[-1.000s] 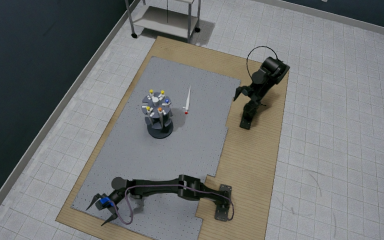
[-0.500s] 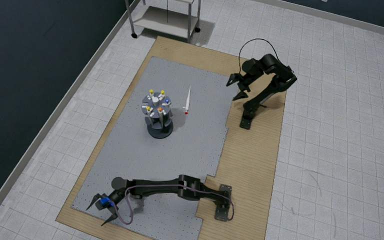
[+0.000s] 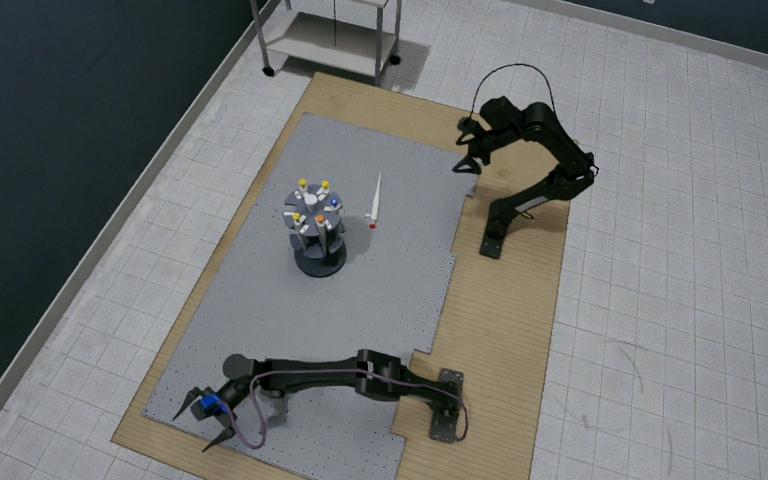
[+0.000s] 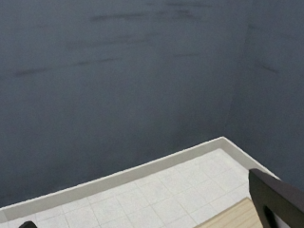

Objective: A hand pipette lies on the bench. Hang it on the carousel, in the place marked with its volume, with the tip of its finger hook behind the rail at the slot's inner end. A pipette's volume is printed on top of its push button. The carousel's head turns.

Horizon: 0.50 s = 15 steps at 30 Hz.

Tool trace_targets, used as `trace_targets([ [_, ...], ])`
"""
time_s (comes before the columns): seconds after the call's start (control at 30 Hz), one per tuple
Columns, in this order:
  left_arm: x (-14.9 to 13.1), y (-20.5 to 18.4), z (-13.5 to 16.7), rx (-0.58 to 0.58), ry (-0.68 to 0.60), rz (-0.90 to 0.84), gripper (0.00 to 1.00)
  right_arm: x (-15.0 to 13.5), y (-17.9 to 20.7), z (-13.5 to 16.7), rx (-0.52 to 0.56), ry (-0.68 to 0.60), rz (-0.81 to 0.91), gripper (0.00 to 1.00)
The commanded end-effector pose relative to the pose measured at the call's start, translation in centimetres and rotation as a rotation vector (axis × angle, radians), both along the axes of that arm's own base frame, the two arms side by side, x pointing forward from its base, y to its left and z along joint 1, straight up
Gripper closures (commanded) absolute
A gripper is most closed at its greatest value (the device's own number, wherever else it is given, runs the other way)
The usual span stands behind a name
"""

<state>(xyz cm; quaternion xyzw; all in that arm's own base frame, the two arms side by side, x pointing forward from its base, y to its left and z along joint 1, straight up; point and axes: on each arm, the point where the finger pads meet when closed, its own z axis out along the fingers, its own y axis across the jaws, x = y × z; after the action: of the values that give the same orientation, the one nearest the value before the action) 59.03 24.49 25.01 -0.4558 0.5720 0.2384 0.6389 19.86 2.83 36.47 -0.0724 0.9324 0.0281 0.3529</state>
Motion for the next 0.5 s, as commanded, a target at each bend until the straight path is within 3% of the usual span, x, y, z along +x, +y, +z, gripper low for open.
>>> trace_targets([
  [0.0, 0.0, -0.1, 2.1, 0.008, -0.035, -0.007, 0.00, -0.3, -2.3, -0.5, -0.002, 0.026, -0.092, 0.00],
  [0.47, 0.0, -0.1, 2.1, 0.008, -0.035, -0.007, 0.00, -2.0, -10.8, -0.5, 0.003, 0.023, -0.532, 0.00],
])
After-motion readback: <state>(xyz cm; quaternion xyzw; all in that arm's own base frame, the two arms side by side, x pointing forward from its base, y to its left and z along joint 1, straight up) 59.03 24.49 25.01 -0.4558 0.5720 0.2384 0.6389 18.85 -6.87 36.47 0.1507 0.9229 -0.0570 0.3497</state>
